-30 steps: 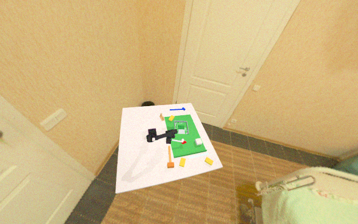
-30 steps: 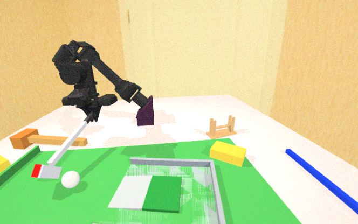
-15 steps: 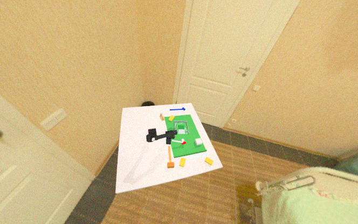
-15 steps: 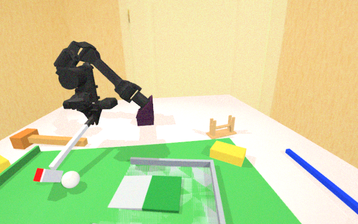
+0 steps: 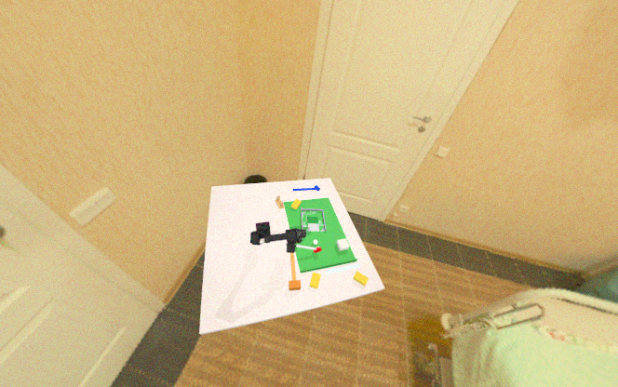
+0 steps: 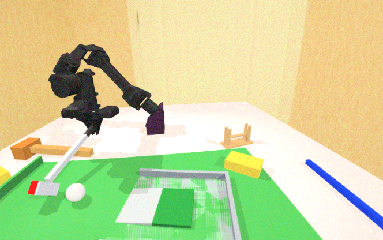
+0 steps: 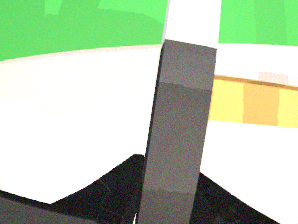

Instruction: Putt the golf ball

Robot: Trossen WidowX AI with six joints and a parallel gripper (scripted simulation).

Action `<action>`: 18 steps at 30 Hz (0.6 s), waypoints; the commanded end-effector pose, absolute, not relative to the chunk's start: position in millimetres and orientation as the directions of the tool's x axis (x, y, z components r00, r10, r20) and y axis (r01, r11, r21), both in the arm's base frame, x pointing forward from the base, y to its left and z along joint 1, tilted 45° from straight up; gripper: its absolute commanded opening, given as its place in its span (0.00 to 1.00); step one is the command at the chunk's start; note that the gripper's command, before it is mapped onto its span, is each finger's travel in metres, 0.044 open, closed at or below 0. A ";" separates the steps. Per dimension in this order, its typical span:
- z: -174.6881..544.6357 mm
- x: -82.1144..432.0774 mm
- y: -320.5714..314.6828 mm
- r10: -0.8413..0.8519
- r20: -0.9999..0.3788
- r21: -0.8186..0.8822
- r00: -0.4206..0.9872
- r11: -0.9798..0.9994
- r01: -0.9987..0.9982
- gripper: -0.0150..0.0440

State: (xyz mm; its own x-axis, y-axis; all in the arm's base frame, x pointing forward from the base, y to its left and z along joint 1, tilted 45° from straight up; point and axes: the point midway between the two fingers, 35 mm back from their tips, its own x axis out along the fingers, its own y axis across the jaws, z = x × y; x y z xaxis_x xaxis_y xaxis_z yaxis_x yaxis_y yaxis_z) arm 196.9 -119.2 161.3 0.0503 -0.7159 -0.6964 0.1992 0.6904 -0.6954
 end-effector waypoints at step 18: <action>69.2 222.7 -25.8 -0.712 -0.700 -0.690 0.059 0.696 0.199 0.25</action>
State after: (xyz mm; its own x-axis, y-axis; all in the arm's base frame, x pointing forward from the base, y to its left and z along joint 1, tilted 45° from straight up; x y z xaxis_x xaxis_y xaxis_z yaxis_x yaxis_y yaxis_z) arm 224.7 -40.9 84.3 0.0561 -0.7026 -0.7094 0.1876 0.7052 -0.6837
